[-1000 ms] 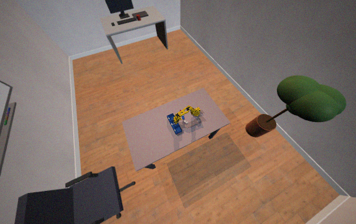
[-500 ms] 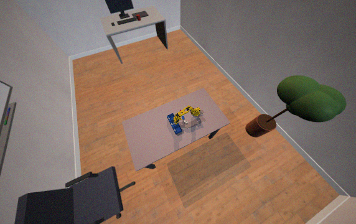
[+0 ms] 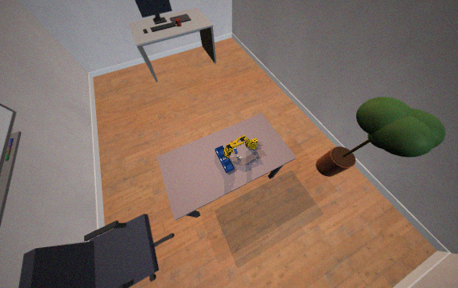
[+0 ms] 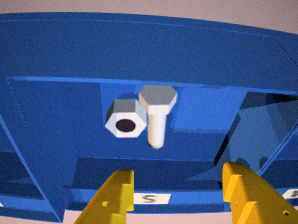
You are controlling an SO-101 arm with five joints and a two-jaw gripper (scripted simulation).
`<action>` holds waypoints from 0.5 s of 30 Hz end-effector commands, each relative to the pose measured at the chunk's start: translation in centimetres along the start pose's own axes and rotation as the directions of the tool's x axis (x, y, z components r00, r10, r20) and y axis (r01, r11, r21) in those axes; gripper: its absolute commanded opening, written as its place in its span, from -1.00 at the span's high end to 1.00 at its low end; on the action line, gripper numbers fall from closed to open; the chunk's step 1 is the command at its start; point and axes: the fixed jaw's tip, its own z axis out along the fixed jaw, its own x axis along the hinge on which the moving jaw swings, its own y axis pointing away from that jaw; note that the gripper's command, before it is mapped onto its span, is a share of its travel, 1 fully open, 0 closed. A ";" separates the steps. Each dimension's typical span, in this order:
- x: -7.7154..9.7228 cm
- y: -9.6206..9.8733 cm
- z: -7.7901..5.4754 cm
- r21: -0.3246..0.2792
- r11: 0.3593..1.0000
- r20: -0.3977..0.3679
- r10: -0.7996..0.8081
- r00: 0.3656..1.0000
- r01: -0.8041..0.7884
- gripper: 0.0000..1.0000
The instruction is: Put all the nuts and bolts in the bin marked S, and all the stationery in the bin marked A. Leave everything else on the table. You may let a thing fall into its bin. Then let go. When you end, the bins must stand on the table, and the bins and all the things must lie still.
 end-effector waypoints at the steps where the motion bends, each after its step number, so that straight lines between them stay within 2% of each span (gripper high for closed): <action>1: 1.2 0.3 -2.9 -0.002 1.000 -0.084 -0.001 0.996 0.001 0.65; 6: 1.1 0.3 -3.6 -0.002 1.000 -0.084 -0.001 0.996 0.001 0.65; 15: 1.1 0.3 -3.7 -0.002 1.000 -0.084 -0.001 0.996 0.001 0.65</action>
